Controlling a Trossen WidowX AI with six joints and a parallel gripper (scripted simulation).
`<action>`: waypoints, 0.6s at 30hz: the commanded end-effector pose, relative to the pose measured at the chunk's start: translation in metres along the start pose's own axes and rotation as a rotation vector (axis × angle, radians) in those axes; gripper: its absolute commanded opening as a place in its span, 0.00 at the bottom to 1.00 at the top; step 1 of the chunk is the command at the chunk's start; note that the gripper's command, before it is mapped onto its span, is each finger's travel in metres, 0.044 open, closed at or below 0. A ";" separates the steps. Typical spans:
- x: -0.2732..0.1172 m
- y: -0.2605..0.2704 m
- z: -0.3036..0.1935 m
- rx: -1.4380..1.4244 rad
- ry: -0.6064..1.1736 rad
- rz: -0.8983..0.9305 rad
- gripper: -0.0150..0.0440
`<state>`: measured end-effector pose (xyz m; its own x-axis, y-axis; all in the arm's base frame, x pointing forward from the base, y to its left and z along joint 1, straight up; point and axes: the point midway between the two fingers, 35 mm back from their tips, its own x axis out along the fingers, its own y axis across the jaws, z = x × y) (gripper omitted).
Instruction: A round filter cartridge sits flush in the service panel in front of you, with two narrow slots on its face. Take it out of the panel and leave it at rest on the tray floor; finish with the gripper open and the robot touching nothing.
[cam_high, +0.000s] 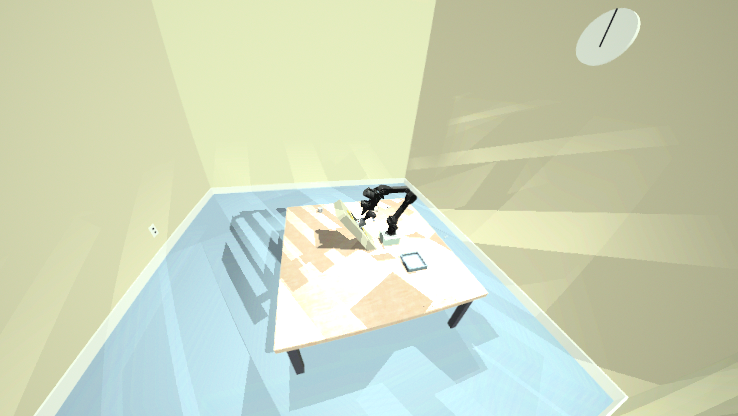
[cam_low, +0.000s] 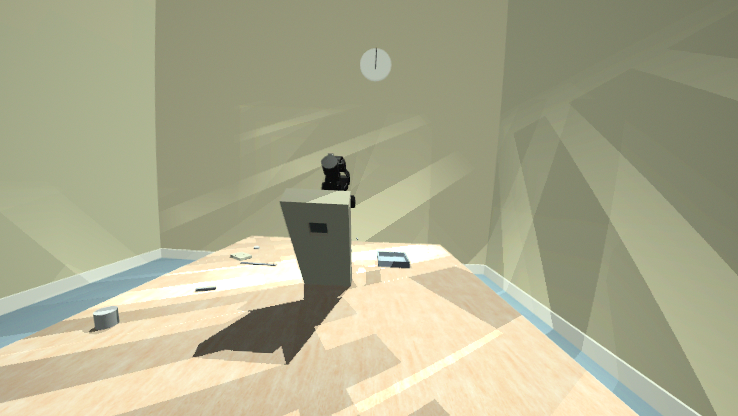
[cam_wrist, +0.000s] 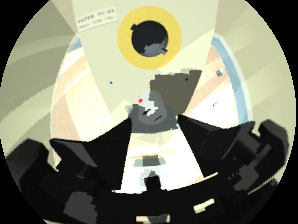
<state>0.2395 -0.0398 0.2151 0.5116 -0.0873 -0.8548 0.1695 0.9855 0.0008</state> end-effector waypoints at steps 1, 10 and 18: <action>0.009 0.001 0.000 -0.008 0.008 0.004 0.77; 0.024 0.001 0.000 -0.008 0.007 0.004 0.77; 0.035 0.001 -0.001 -0.008 0.006 0.004 0.77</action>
<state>0.2534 -0.0421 0.1902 0.5119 -0.0873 -0.8546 0.1687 0.9857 0.0003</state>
